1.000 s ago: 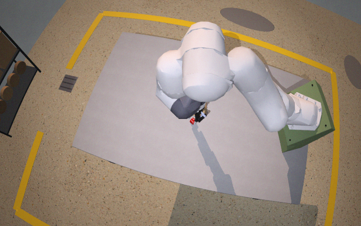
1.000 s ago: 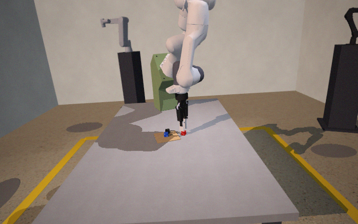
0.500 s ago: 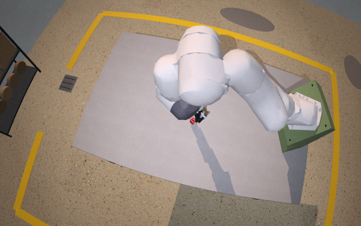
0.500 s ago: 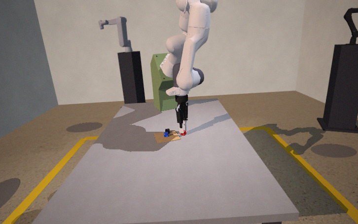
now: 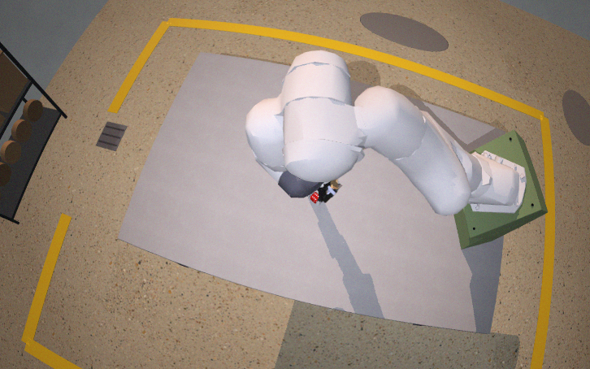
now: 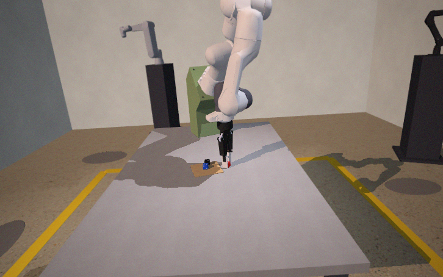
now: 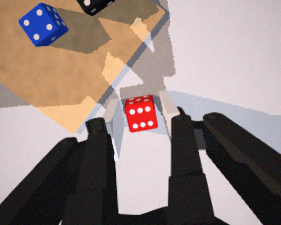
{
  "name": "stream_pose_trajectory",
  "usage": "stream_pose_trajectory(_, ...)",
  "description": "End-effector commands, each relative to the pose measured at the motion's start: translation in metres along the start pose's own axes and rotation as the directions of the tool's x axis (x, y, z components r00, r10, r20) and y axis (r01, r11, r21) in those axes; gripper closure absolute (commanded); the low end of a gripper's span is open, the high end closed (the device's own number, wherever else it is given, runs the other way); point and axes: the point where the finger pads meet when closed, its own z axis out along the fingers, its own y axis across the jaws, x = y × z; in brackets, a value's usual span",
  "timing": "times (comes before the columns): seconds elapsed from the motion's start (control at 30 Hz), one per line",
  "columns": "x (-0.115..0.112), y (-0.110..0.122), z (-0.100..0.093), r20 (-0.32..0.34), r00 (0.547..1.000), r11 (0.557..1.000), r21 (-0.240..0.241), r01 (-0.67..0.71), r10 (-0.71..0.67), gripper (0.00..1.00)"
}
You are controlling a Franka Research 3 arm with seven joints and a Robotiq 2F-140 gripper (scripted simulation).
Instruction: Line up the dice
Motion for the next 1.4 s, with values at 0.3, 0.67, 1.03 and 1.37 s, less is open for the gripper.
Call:
stream_pose_trajectory(0.3,-0.0024,-0.0014,0.0015,0.006,1.0,1.0,0.004,0.009,-0.009,0.75)
stream_pose_trajectory(0.67,-0.0024,-0.0014,0.0015,0.006,1.0,1.0,0.004,0.009,-0.009,0.75)
stream_pose_trajectory(1.03,-0.0024,-0.0014,0.0015,0.006,1.0,1.0,0.004,0.009,-0.009,0.75)
stream_pose_trajectory(1.37,-0.0024,-0.0014,0.0015,0.006,1.0,1.0,0.004,0.009,-0.009,0.87)
